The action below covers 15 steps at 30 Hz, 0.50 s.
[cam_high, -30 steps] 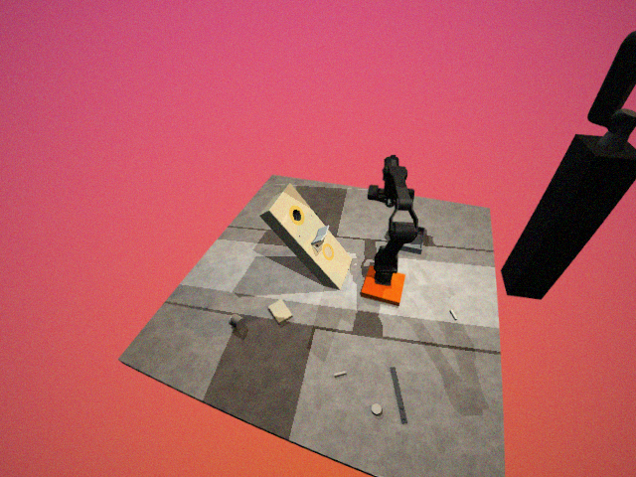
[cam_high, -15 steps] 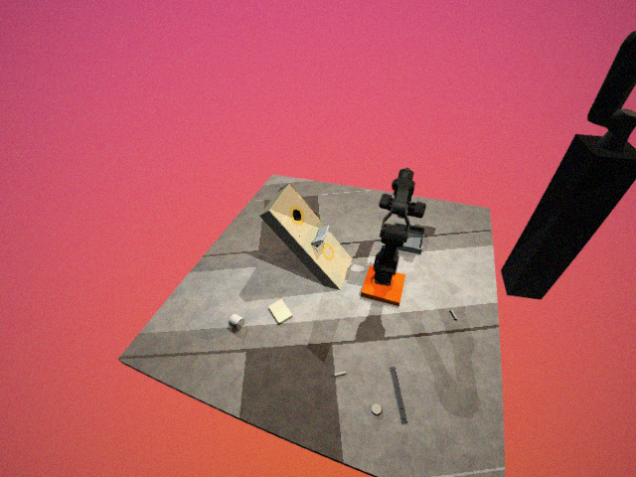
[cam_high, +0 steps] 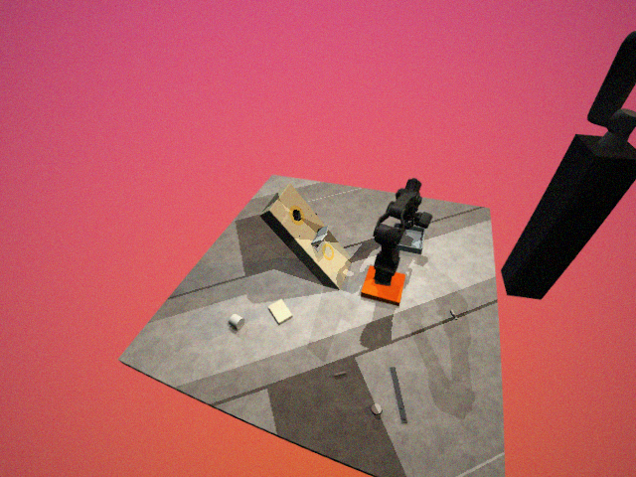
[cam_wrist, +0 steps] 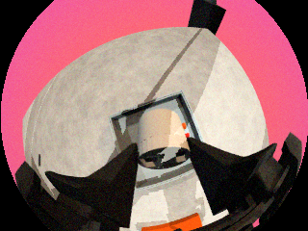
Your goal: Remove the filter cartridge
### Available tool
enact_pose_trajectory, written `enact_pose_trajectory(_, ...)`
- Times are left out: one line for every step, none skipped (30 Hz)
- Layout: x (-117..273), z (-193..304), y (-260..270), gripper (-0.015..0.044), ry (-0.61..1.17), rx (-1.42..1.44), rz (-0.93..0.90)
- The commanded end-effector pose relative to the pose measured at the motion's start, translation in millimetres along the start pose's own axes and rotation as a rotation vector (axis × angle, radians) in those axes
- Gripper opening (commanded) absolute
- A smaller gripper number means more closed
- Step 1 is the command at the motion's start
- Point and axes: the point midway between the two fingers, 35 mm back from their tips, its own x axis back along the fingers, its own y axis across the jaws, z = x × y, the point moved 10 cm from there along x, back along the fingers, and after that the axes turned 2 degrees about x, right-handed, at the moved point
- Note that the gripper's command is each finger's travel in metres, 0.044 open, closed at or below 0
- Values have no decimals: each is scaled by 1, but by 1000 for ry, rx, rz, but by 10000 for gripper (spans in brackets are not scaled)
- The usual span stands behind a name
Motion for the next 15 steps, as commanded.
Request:
enact_pose_trajectory(-15,8,-1,0,4,0,-1)
enact_pose_trajectory(-19,9,-1,0,4,0,-1)
enact_pose_trajectory(-23,11,-1,0,4,0,-1)
enact_pose_trajectory(-27,14,0,0,4,0,-1)
enact_pose_trajectory(-30,16,0,0,4,0,-1)
enact_pose_trajectory(-34,18,0,0,4,0,-1)
enact_pose_trajectory(-37,20,0,0,4,0,-1)
enact_pose_trajectory(-41,23,0,0,4,0,-1)
enact_pose_trajectory(-44,25,0,0,4,0,-1)
enact_pose_trajectory(-48,27,0,0,4,0,-1)
enact_pose_trajectory(-51,30,0,0,4,0,-1)
enact_pose_trajectory(-54,33,0,0,4,0,-1)
enact_pose_trajectory(-57,35,0,0,4,0,-1)
enact_pose_trajectory(-58,36,0,0,4,0,-1)
enact_pose_trajectory(-59,37,0,0,4,0,-1)
